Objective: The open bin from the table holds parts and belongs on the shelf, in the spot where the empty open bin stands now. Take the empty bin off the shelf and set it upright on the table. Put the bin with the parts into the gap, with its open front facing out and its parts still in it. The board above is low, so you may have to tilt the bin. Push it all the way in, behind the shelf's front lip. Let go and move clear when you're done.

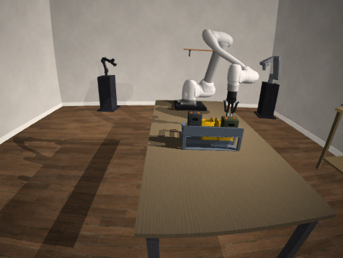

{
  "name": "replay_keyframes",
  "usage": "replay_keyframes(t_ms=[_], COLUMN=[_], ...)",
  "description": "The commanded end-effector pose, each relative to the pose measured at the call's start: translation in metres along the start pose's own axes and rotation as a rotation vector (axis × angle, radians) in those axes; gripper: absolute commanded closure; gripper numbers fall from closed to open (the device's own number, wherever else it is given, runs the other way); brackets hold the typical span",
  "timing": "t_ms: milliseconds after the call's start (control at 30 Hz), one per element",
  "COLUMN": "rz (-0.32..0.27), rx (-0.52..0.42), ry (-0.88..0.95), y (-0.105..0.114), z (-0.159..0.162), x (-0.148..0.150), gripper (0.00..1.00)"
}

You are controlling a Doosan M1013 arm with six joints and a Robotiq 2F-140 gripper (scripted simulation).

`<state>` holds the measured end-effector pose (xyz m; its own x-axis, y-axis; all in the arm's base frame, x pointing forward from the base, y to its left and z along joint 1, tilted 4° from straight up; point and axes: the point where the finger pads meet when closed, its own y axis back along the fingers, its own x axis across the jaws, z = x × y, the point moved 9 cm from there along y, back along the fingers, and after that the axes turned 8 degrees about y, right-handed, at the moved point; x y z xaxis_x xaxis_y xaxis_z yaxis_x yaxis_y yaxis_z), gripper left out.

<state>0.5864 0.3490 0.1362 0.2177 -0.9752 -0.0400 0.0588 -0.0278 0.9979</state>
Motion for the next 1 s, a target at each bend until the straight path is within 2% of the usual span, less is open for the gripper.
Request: replay_keyframes(t_ms=[0, 967], rz=[0.0, 0.0], rx=[0.0, 0.0], ry=[0.0, 0.0], y=[0.003, 0.05], z=[0.0, 0.0], x=[0.0, 0.0], gripper=[0.76, 0.76])
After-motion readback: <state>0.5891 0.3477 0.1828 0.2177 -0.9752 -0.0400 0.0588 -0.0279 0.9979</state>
